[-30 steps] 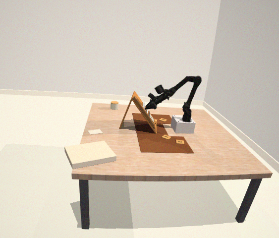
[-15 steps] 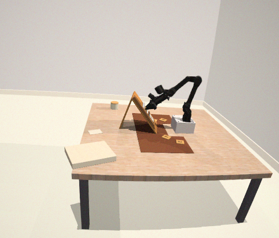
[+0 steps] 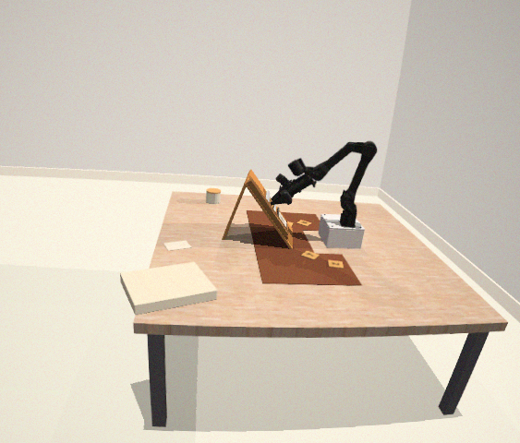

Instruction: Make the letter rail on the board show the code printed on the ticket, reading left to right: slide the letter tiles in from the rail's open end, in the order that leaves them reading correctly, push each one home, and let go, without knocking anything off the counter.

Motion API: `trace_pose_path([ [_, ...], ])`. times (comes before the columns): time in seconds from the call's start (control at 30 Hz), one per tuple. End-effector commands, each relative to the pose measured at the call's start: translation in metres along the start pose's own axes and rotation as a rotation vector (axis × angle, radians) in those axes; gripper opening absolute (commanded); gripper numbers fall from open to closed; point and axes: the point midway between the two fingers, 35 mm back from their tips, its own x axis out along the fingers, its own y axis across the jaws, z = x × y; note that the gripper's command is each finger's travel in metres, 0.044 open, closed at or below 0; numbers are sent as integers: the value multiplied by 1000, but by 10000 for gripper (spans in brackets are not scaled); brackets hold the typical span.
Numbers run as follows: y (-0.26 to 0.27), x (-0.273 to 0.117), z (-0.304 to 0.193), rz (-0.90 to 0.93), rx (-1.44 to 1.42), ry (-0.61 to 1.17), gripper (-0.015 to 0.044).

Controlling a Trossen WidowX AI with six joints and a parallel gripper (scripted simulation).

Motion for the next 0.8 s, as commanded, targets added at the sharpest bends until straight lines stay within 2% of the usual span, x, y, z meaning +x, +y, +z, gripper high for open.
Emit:
trace_pose_path([
  [0.0, 2, 0, 0, -4, 5, -1, 0],
  [0.2, 5, 0, 0, -4, 5, -1, 0],
  [0.57, 4, -4, 0, -4, 4, -1, 289],
  [0.77, 4, -11, 0, -4, 5, 0, 295],
])
